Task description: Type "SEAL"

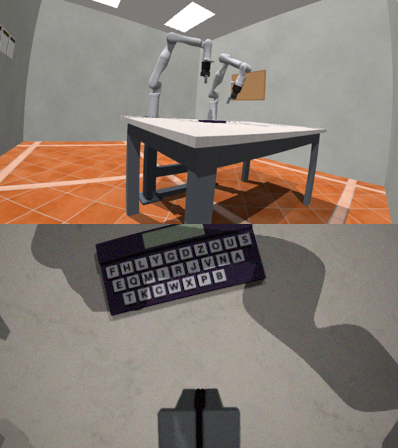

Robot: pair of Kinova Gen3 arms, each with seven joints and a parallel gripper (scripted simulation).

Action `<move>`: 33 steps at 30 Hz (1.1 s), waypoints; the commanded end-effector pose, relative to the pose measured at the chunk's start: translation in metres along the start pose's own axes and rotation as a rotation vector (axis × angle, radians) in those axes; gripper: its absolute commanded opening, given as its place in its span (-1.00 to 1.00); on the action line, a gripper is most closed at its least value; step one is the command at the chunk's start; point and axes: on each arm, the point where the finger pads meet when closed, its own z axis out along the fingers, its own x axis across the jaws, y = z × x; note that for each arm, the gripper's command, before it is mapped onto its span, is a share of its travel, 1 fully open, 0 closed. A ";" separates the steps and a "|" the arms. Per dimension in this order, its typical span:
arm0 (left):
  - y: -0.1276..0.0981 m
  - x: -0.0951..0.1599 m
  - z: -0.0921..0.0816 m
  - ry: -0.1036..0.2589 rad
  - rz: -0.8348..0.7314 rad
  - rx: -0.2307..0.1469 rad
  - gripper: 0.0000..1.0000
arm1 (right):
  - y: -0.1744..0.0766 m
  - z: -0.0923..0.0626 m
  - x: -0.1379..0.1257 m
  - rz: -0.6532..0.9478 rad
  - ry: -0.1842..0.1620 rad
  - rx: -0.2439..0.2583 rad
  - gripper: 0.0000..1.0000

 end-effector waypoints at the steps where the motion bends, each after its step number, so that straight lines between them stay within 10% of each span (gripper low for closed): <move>1: 0.000 0.000 -0.001 -0.001 0.000 -0.001 -0.65 | 0.000 -0.001 0.000 0.000 -0.001 0.001 -0.65; 17: 0.000 0.000 -0.001 -0.001 0.000 -0.001 -0.65 | 0.000 -0.001 0.000 0.000 -0.001 0.001 -0.65; 18: 0.000 0.000 -0.001 -0.001 0.000 -0.001 1.00 | 0.000 -0.001 0.000 0.000 -0.001 0.001 1.00; 33: 0.000 0.000 -0.001 -0.001 0.000 -0.001 1.00 | -0.026 0.004 0.015 0.124 -0.003 -0.001 1.00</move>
